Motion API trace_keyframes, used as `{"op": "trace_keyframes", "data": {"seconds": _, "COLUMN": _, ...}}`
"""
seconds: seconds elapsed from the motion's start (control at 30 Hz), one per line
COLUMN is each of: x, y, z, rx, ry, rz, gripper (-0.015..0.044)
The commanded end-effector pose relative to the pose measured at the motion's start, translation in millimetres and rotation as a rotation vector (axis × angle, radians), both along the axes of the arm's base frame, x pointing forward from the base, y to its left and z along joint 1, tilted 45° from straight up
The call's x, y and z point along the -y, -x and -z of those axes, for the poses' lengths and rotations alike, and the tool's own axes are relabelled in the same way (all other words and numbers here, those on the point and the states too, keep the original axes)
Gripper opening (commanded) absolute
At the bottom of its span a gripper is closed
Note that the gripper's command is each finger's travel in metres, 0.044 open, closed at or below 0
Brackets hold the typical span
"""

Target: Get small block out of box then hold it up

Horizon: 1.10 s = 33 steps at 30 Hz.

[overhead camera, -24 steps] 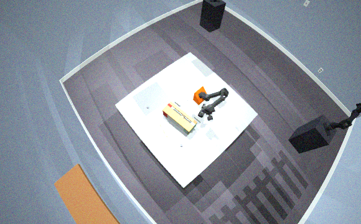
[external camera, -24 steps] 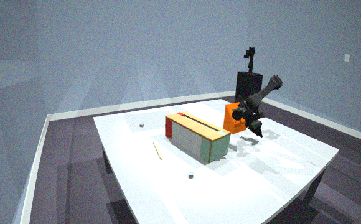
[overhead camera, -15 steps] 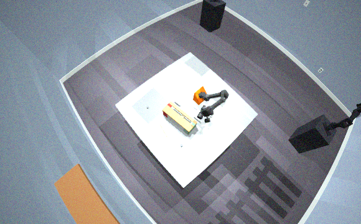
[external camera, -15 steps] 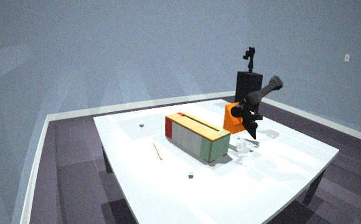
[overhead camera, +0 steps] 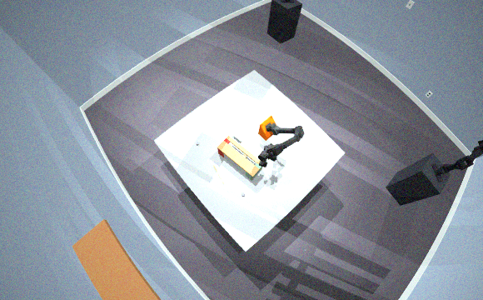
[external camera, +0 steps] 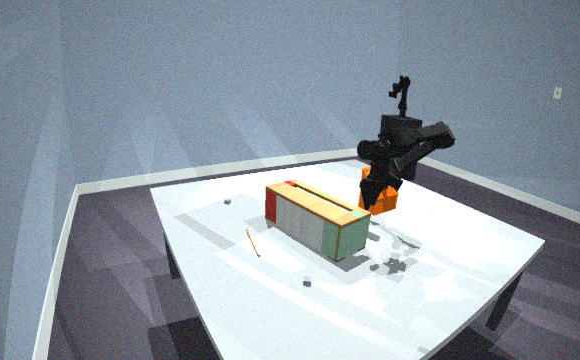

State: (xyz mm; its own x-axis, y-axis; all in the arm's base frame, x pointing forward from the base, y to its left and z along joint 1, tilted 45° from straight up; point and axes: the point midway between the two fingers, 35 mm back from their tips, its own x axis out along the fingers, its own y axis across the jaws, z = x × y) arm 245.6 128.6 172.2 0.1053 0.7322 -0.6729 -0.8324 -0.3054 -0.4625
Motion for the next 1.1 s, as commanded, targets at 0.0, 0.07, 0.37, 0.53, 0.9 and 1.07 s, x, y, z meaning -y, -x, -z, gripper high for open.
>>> {"op": "trace_keyframes", "data": {"seconds": 0.0, "x": 29.3, "y": -18.4, "z": 21.7, "rx": -0.111, "ry": 0.139, "rz": 0.106, "gripper": 0.04}}
{"op": "trace_keyframes", "data": {"seconds": 0.07, "x": 52.8, "y": -26.8, "z": 38.2, "rx": -0.199, "ry": 0.243, "rz": 0.169, "gripper": 0.04}}
{"op": "trace_keyframes", "data": {"seconds": 0.37, "x": 78.6, "y": -32.4, "z": 55.3, "rx": -0.295, "ry": 0.353, "rz": 0.228, "gripper": 0.04}}
{"op": "trace_keyframes", "data": {"seconds": 0.53, "x": 74.3, "y": -33.0, "z": 60.0, "rx": -0.295, "ry": 0.353, "rz": 0.228, "gripper": 0.04}}
{"op": "trace_keyframes", "data": {"seconds": 0.9, "x": 62.2, "y": -34.2, "z": 73.3, "rx": -0.295, "ry": 0.354, "rz": 0.228, "gripper": 0.04}}
{"op": "trace_keyframes", "data": {"seconds": 1.07, "x": 56.8, "y": -34.3, "z": 79.4, "rx": -0.295, "ry": 0.354, "rz": 0.228, "gripper": 0.04}}
